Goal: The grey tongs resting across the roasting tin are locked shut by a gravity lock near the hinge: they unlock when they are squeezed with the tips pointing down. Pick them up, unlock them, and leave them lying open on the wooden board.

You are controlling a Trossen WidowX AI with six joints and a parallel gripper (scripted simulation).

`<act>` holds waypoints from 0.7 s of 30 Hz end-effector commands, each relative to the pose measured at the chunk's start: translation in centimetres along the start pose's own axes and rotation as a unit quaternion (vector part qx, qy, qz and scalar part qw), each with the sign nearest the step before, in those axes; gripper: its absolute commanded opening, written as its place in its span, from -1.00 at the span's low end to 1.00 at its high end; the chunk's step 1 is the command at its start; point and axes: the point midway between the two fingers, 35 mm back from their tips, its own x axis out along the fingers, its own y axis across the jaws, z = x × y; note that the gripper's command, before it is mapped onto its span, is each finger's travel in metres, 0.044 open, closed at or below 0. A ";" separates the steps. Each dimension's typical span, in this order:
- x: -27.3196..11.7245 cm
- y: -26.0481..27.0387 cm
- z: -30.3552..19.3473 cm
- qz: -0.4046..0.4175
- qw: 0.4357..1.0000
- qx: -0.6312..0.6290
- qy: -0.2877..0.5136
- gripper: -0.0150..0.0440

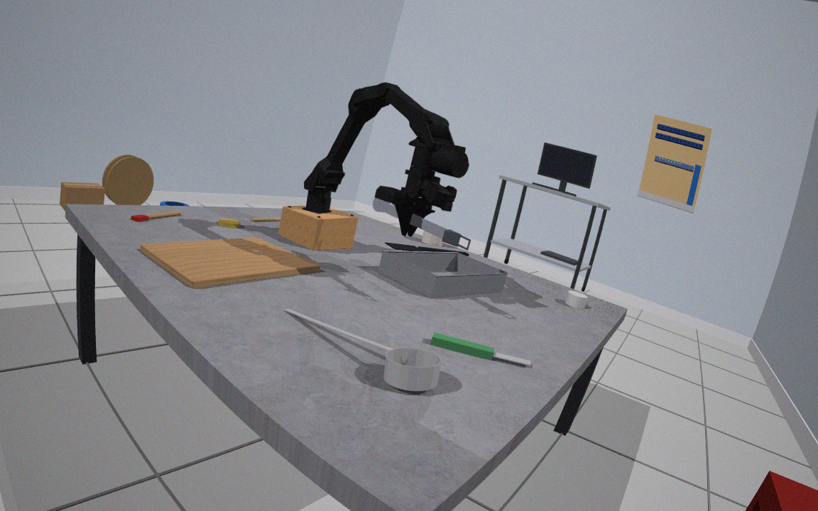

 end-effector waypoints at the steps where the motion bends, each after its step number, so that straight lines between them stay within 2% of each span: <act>1: -0.2 -0.7 0.2 0.000 0.997 0.071 -0.003 -1.00; 11: -0.3 -2.6 0.3 0.000 0.964 0.265 -0.004 -1.00; 21: -0.3 -4.4 0.3 0.000 0.894 0.449 -0.004 -1.00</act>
